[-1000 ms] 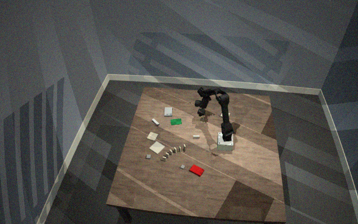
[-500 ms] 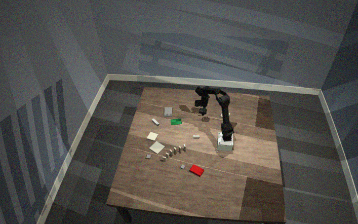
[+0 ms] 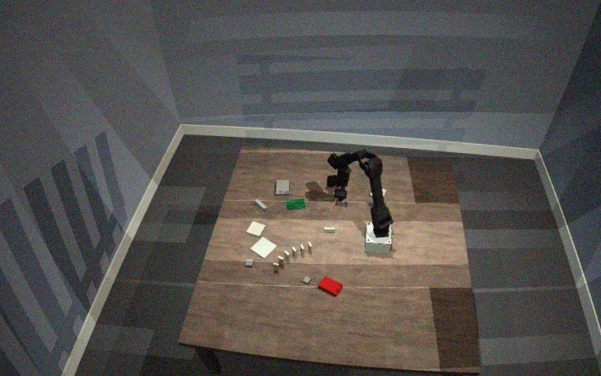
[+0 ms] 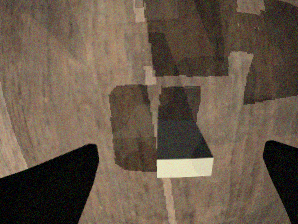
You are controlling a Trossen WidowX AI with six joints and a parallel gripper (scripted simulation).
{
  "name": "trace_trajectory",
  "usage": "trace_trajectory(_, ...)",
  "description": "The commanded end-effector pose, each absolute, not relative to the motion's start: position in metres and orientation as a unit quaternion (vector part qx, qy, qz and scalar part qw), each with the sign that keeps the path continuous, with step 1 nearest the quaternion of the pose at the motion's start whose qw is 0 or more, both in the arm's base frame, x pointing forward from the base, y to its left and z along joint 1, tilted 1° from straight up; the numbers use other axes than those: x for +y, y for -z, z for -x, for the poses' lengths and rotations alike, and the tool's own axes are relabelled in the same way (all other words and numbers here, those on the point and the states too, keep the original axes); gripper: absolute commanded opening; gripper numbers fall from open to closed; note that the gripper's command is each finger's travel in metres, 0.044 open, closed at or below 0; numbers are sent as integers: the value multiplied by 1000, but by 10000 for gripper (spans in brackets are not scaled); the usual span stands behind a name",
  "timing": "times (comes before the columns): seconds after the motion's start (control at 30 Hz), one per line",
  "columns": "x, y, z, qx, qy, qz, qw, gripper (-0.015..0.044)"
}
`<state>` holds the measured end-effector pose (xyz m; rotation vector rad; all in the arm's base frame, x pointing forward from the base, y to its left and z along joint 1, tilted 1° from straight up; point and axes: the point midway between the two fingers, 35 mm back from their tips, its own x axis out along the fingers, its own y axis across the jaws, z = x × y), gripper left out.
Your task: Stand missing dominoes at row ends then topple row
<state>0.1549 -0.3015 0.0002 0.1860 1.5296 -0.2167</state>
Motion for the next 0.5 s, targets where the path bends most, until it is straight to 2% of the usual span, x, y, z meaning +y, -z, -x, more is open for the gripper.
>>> trace_trajectory(0.0, -300, 11, -154, 694, 94, -85, 709, 440)
trace_trajectory(0.17, -300, 15, -154, 694, 94, -85, 709, 440)
trace_trajectory(0.47, -300, 15, -154, 694, 94, -85, 709, 204)
